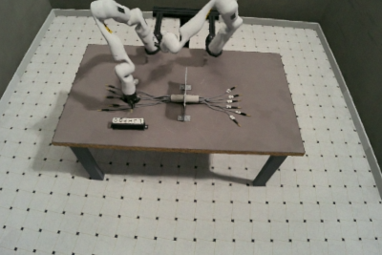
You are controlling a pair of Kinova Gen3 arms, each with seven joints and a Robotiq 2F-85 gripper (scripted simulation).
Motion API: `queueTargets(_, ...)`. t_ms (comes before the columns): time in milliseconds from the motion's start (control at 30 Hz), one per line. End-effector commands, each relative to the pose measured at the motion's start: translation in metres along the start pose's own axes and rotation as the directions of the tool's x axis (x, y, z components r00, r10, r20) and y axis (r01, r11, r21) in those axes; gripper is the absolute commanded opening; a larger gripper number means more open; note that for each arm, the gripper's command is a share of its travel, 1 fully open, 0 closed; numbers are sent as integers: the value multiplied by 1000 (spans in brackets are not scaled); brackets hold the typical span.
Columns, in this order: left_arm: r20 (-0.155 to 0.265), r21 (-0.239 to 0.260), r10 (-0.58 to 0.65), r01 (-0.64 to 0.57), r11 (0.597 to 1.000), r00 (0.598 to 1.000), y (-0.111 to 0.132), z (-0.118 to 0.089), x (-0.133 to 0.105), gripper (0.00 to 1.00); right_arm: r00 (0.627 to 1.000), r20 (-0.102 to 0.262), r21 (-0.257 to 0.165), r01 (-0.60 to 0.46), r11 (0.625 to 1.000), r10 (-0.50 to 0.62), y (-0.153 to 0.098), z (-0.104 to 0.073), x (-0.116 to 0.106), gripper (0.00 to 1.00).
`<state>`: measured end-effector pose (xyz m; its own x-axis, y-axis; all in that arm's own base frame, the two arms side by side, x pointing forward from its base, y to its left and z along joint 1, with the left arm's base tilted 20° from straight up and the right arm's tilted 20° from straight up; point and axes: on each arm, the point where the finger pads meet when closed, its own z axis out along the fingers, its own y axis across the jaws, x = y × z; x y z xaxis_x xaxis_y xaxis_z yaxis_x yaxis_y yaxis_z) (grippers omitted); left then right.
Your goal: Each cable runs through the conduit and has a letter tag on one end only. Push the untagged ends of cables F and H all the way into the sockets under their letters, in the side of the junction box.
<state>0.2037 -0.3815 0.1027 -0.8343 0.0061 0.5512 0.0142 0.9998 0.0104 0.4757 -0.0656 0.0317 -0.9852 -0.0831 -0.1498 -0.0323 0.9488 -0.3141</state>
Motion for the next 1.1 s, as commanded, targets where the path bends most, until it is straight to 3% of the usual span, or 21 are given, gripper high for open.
queueTargets(0,1,1,1,-1,1000,1000,-1,-1,0,315,1000,1,1,-1,1000,1,1,0,-2,135)
queueTargets(300,1,1,1,-1,1000,1000,-1,-1,0,315,1000,1,1,-1,1000,1,1,0,-2,135)
queueTargets(333,1,1,1,-1,1000,1000,-1,-1,0,315,1000,1,1,-1,1000,1,1,27,-2,135)
queueTargets(867,1,1,1,-1,1000,1000,-1,-1,0,315,1000,1,1,-1,1000,1,1,27,-2,135)
queueTargets(900,1,1,1,-1,1000,1000,-1,-1,0,315,1000,1,1,-1,1000,1,1,28,-34,135)
queueTargets(1067,1,1,1,-1,1000,1000,-1,-1,0,315,1000,1,1,-1,1000,1,1,28,-34,135)
